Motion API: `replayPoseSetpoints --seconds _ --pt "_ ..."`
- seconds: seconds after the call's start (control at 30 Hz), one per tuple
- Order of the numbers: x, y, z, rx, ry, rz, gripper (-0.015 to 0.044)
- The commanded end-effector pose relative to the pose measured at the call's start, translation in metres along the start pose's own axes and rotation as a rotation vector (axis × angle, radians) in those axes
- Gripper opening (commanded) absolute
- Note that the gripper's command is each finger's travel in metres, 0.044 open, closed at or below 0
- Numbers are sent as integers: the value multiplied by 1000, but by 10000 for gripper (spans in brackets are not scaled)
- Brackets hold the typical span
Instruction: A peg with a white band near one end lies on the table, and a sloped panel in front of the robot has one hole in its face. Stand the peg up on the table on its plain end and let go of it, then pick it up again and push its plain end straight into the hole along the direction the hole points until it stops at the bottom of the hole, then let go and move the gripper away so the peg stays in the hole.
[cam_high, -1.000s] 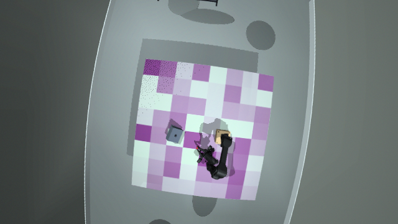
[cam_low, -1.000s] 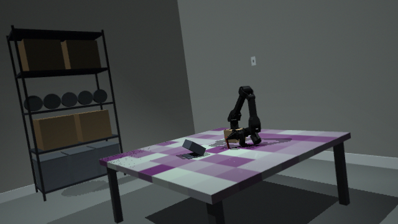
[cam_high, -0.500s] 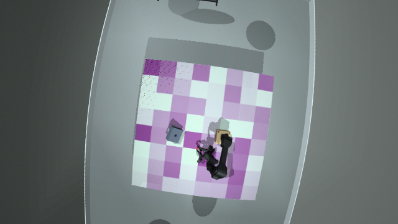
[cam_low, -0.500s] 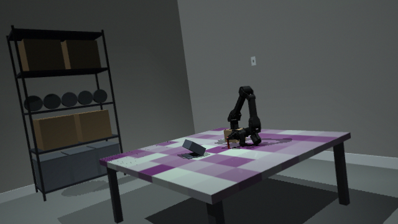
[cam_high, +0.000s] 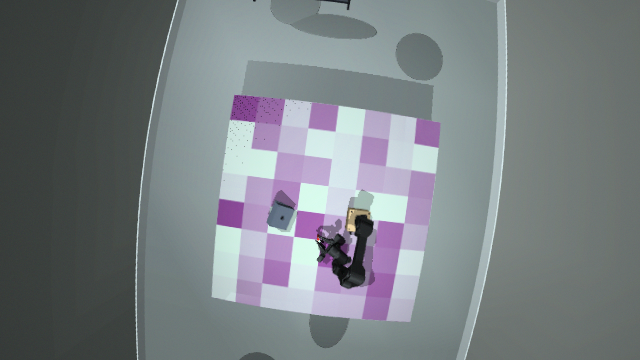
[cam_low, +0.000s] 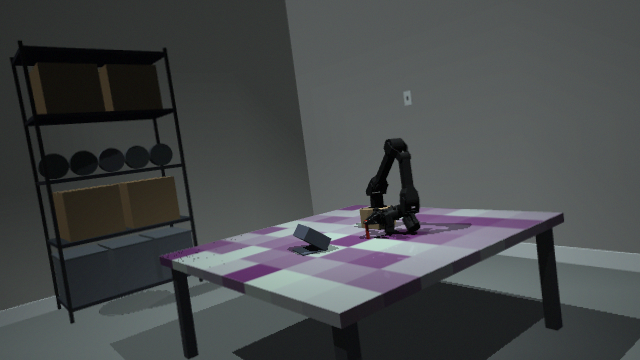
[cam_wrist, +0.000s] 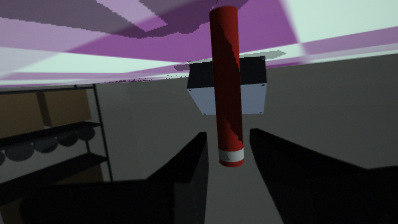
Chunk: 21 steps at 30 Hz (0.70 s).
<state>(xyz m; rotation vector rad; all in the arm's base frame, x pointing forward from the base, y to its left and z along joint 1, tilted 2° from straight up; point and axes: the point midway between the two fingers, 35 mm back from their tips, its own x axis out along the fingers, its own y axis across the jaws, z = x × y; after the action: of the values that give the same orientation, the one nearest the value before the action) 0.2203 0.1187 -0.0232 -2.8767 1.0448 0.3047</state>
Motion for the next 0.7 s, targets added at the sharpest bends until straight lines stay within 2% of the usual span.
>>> replayPoseSetpoints --seconds 0.0,0.27,0.67 --pt "0 0 0 0 -1 1 130" --pt "0 0 0 0 -1 1 130" --pt "0 0 0 0 -1 1 440"
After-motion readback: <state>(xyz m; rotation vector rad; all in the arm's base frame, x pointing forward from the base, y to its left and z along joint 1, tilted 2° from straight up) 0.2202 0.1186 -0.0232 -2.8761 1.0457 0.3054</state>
